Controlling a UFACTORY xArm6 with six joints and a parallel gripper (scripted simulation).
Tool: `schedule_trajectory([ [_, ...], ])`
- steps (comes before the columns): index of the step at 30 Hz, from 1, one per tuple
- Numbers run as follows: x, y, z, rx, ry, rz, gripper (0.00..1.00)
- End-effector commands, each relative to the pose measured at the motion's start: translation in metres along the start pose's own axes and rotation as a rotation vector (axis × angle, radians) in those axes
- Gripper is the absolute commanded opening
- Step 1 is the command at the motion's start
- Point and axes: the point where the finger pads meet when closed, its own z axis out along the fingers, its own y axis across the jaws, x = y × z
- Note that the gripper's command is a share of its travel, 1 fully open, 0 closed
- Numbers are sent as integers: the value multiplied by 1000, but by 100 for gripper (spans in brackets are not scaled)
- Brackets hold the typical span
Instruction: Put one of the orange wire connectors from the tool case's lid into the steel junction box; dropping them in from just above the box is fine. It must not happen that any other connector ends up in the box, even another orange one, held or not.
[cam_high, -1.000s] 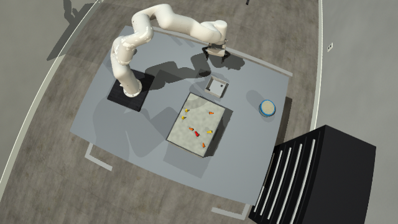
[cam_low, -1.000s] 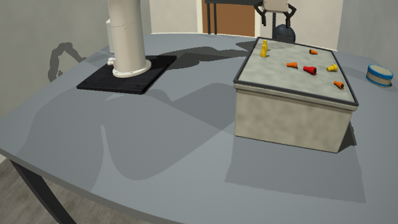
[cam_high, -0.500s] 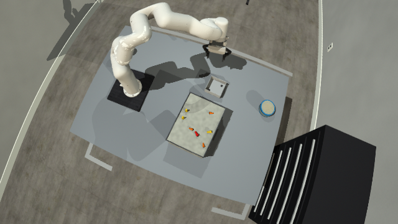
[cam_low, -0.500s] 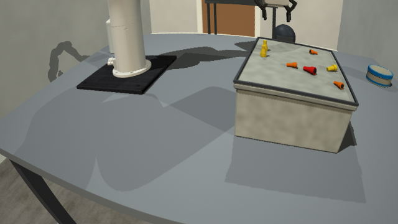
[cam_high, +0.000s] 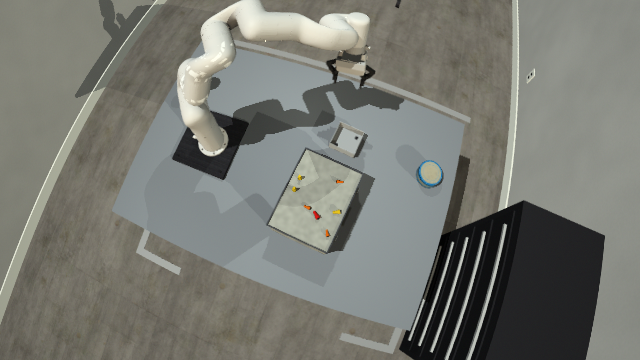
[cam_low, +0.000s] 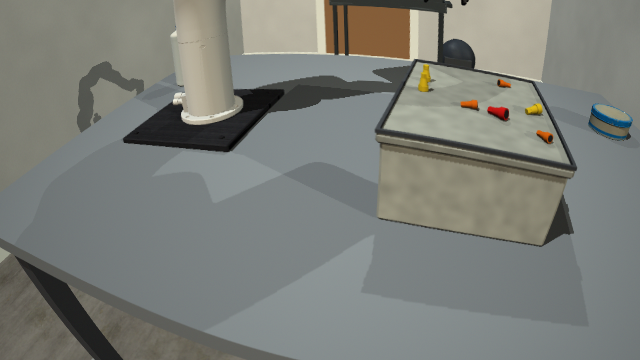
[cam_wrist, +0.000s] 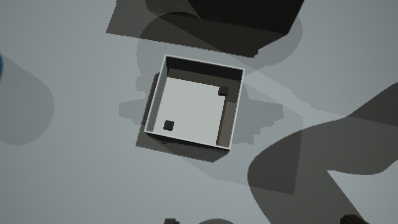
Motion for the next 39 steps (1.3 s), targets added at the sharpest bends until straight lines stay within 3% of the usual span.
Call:
schedule_trajectory([
  [1, 3, 0, -9, 1, -2, 0, 100],
  [10, 5, -1, -11, 0, -3, 3, 100],
  [16, 34, -11, -16, -18, -20, 37, 100],
  [21, 89, -26, -27, -46, -54, 100, 100],
  [23, 89, -26, -27, -46, -54, 100, 100],
  [30, 189, -37, -46, -83, -122, 209, 100],
  [37, 286, -28, -65, -97, -193, 312, 100],
  [39, 299, -26, -68, -97, -202, 325, 100],
])
